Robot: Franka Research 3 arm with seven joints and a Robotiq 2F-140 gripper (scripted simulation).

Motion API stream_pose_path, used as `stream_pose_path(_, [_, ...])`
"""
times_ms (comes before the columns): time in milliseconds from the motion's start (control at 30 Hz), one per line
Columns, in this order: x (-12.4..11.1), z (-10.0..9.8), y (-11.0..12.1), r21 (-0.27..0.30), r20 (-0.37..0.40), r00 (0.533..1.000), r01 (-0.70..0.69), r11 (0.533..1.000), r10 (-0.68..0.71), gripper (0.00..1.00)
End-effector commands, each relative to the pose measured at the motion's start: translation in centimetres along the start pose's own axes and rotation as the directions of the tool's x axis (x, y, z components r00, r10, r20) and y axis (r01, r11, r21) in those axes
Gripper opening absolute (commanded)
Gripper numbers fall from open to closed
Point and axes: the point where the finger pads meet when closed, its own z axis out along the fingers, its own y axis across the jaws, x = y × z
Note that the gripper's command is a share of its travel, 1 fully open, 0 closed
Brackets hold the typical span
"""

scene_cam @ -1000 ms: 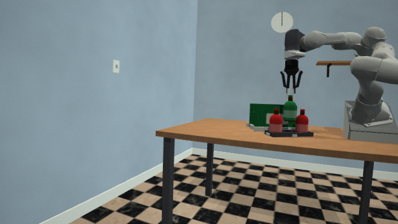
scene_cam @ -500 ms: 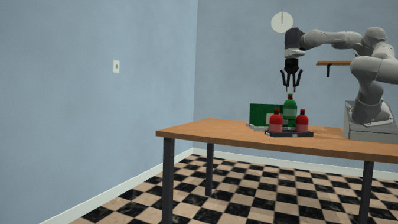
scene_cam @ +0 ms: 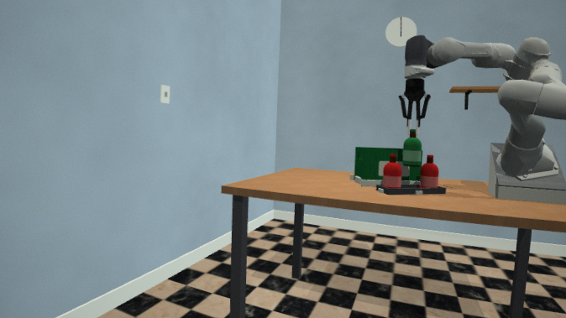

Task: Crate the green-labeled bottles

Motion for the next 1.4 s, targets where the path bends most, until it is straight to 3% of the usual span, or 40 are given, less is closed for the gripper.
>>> stream_pose_path(0, [0.0, -0.6, 0.0, -0.001, -0.001, 1.000, 0.004, 1.000, -0.004, 0.00])
stream_pose_path(433, [0.1, -1.6, 0.0, -0.001, -0.001, 1.000, 0.004, 1.000, -0.004, 0.00])
stream_pose_path(1367, [0.1, -1.7, 0.0, -0.001, -0.001, 1.000, 0.004, 1.000, -0.004, 0.00])
